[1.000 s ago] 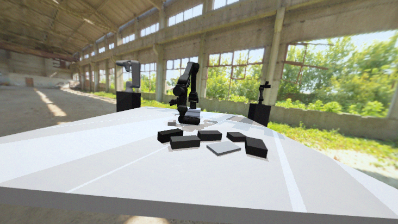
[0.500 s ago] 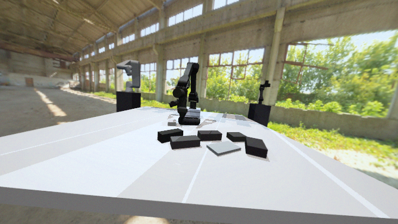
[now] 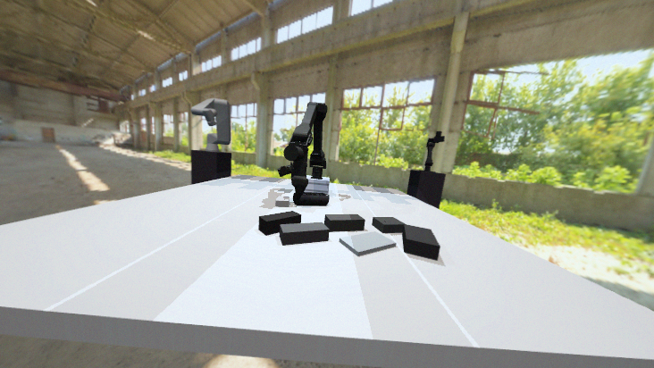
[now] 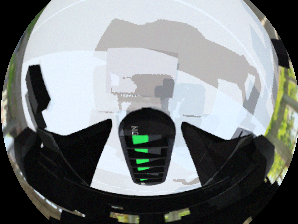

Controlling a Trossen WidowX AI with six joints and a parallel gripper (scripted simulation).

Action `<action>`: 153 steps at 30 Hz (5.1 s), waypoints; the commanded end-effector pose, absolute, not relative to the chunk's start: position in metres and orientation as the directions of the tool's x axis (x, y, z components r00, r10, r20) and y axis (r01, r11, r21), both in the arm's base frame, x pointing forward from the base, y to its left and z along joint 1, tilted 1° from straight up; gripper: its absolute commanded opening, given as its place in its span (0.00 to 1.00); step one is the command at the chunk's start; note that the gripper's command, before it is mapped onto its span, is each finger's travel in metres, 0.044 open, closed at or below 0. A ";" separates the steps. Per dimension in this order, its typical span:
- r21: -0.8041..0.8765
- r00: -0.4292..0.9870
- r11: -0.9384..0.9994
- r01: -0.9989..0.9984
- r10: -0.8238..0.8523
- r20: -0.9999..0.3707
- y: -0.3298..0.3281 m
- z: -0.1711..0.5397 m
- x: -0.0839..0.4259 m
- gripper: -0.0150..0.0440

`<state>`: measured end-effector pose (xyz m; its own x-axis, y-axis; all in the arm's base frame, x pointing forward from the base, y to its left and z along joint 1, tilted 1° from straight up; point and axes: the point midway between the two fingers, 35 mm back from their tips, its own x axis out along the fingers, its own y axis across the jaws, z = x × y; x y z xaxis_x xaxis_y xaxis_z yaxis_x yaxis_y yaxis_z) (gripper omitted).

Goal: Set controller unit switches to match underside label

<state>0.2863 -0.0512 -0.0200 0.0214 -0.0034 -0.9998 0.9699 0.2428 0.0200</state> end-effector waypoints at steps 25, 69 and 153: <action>0.020 0.020 0.243 0.970 0.002 -1.000 0.008 0.020 0.271 1.00; 0.024 0.025 0.248 0.968 0.000 -1.000 0.007 0.070 0.272 0.25; 0.007 0.006 0.312 0.950 0.003 -1.000 -0.008 0.061 0.225 0.52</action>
